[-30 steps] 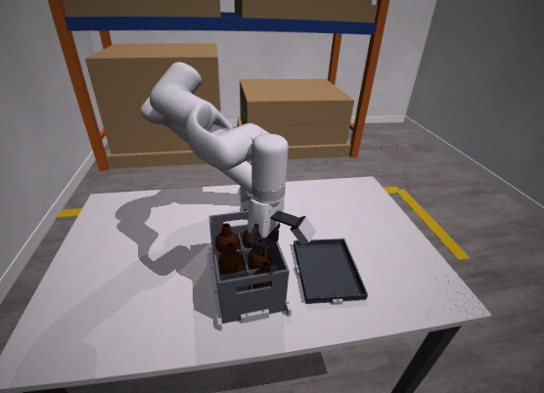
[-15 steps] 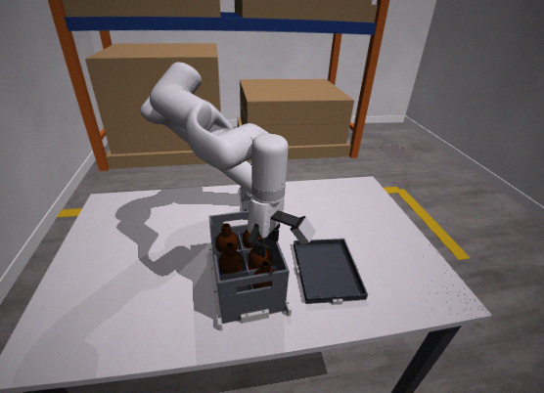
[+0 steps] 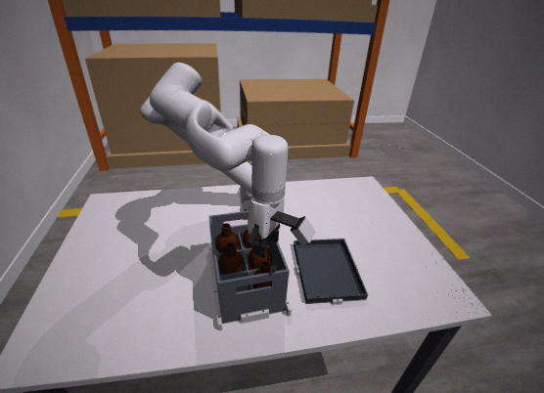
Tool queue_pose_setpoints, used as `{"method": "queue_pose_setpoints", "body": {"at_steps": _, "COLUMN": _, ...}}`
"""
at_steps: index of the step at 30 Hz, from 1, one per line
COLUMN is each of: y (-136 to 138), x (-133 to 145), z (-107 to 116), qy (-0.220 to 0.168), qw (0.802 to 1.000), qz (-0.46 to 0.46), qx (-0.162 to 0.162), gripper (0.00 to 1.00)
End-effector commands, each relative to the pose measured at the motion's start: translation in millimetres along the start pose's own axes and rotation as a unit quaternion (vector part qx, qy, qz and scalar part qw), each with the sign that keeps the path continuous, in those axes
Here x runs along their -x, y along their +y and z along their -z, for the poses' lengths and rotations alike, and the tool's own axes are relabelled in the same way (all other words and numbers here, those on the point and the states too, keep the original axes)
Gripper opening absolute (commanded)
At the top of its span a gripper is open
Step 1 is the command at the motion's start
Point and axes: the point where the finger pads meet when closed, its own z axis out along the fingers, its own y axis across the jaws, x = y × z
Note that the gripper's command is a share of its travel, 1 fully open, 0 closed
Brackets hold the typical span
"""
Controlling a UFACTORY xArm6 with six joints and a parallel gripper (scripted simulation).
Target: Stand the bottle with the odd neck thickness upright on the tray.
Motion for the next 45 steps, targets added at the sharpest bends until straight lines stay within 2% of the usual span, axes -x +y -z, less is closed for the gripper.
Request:
{"method": "queue_pose_setpoints", "body": {"at_steps": 1, "y": 0.6, "x": -0.5, "z": -0.1, "qy": 0.002, "qw": 1.000, "qz": -0.001, "qx": 0.001, "gripper": 0.65}}
{"method": "queue_pose_setpoints", "body": {"at_steps": 33, "y": 0.9, "x": -0.9, "z": -33.8, "qy": 0.002, "qw": 1.000, "qz": -0.001, "qx": 0.001, "gripper": 0.65}}
{"method": "queue_pose_setpoints", "body": {"at_steps": 45, "y": 0.9, "x": -1.0, "z": -39.6, "qy": 0.002, "qw": 1.000, "qz": -0.001, "qx": 0.001, "gripper": 0.65}}
